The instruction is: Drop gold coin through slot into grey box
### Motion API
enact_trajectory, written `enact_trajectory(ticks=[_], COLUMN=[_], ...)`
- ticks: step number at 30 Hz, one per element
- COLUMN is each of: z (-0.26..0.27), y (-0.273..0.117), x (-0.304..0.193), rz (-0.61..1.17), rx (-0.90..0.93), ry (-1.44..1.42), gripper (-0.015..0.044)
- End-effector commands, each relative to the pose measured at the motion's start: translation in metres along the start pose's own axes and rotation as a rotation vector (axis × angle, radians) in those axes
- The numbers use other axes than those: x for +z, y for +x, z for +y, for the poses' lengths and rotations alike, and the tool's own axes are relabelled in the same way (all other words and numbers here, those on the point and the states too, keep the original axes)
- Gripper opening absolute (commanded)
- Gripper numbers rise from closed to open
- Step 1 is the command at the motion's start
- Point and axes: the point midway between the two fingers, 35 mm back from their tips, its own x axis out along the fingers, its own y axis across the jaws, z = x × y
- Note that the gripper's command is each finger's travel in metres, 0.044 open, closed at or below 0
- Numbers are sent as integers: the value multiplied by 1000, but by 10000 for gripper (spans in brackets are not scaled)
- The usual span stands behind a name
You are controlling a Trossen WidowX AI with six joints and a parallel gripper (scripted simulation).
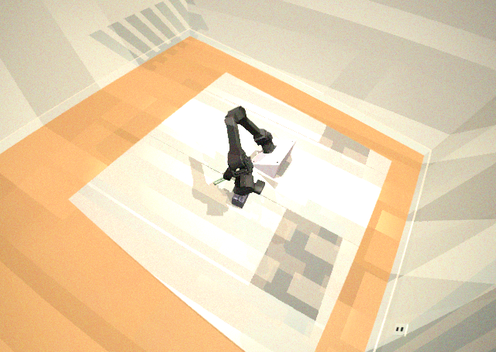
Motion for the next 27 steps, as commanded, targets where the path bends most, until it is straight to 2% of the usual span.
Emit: enact_trajectory(ticks=[1,27], z=[-1,0], y=[0,11], x=[0,-1], rz=[0,0], rx=[0,0], ry=[-1,-7], gripper=[0,0])
